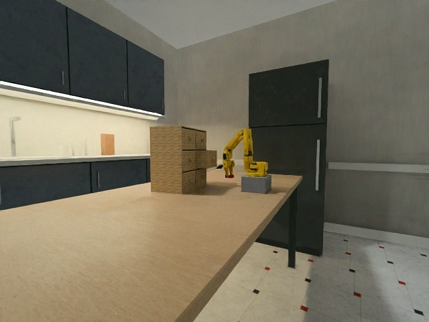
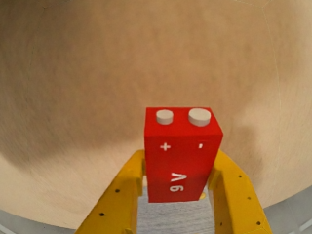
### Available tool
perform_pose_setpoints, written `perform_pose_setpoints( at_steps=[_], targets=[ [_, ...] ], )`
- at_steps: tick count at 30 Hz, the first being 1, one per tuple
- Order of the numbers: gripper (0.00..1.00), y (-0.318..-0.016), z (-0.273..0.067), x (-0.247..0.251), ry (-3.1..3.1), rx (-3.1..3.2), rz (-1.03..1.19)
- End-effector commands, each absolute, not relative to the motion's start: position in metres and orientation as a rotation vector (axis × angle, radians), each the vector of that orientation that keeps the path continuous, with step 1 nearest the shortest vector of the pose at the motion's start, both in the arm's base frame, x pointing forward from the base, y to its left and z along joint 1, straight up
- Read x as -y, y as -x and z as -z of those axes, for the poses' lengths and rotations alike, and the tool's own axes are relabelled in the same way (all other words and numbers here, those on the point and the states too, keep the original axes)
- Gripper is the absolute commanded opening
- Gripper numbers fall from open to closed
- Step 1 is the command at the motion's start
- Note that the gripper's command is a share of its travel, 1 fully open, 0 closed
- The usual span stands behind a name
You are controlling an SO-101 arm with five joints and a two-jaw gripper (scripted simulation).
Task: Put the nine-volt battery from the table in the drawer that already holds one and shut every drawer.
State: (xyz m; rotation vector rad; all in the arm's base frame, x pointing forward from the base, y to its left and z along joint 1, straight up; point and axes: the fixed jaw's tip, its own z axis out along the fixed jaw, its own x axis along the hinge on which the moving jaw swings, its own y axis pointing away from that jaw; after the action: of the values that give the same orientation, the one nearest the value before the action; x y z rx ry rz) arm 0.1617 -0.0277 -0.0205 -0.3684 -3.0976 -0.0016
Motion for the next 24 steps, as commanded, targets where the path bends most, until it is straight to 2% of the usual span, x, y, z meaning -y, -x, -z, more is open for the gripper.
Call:
perform_pose_setpoints(
  at_steps=[1, 24],
  targets=[
    [0.0, -0.1588, 0.0176, 0.0086, 0.217, 3.139, 0.0],
    [0.0, -0.1581, 0.0176, 0.0036, 0.169, 3.142, 0.0]
  ],
)
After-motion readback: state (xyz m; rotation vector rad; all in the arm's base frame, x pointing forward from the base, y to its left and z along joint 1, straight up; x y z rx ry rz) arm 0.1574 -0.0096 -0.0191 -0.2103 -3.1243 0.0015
